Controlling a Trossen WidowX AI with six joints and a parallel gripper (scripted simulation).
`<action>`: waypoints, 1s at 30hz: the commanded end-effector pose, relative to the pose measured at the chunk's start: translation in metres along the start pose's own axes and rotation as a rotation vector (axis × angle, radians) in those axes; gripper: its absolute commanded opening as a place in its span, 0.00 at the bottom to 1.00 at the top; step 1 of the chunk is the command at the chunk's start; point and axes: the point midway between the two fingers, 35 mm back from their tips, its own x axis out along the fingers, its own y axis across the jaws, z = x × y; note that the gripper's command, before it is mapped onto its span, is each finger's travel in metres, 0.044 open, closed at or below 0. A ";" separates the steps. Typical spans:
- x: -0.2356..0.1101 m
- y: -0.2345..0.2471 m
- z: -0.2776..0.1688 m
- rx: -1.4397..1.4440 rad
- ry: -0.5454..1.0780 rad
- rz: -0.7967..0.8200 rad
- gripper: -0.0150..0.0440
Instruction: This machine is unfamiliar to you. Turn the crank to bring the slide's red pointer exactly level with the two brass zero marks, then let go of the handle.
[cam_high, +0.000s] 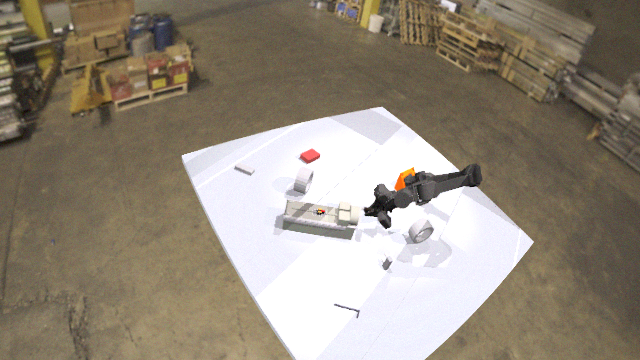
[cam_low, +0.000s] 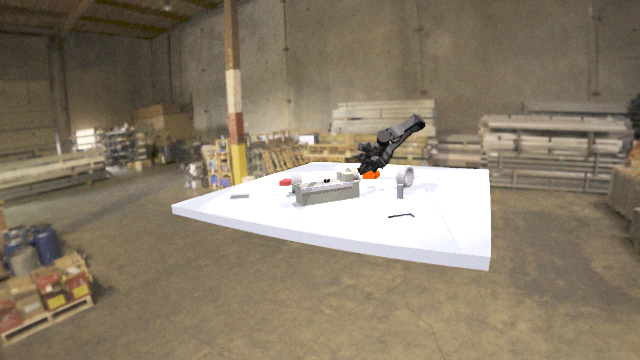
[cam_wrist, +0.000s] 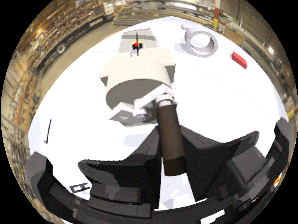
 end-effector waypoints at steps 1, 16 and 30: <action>-0.006 0.006 0.005 -0.002 -0.013 0.012 0.25; -0.007 0.010 0.006 -0.002 -0.013 0.012 0.25; -0.008 0.012 0.007 -0.002 -0.013 0.012 0.25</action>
